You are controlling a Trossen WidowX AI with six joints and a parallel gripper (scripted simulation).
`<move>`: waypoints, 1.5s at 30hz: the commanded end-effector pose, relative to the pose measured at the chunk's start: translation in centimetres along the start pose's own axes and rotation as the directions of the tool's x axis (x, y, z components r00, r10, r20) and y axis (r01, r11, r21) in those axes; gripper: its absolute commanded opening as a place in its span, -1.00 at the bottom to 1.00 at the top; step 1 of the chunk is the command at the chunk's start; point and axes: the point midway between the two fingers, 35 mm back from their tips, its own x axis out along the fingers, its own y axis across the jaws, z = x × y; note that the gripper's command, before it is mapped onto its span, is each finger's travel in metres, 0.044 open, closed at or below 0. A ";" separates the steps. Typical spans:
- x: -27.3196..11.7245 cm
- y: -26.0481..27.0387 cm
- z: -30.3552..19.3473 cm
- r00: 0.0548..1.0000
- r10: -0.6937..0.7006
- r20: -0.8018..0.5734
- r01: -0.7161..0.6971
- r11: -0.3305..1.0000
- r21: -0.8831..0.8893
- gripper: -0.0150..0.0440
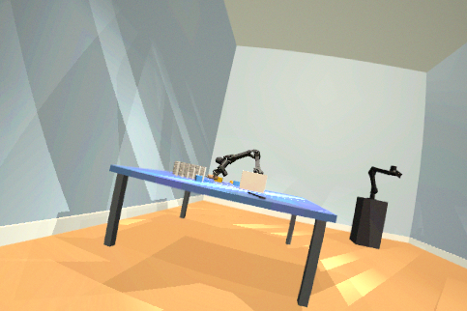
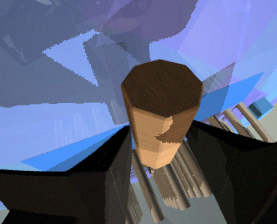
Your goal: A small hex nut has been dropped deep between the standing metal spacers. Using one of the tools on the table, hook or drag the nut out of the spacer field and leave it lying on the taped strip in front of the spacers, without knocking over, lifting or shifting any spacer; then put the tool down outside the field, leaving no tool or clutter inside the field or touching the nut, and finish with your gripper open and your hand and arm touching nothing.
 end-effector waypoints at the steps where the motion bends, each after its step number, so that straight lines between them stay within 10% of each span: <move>1: 0.1 0.2 -0.5 1.000 0.005 -0.006 -0.005 1.000 0.004 -0.49; 45: 1.8 0.2 -3.1 1.000 0.005 -0.008 -0.005 1.000 0.005 -0.49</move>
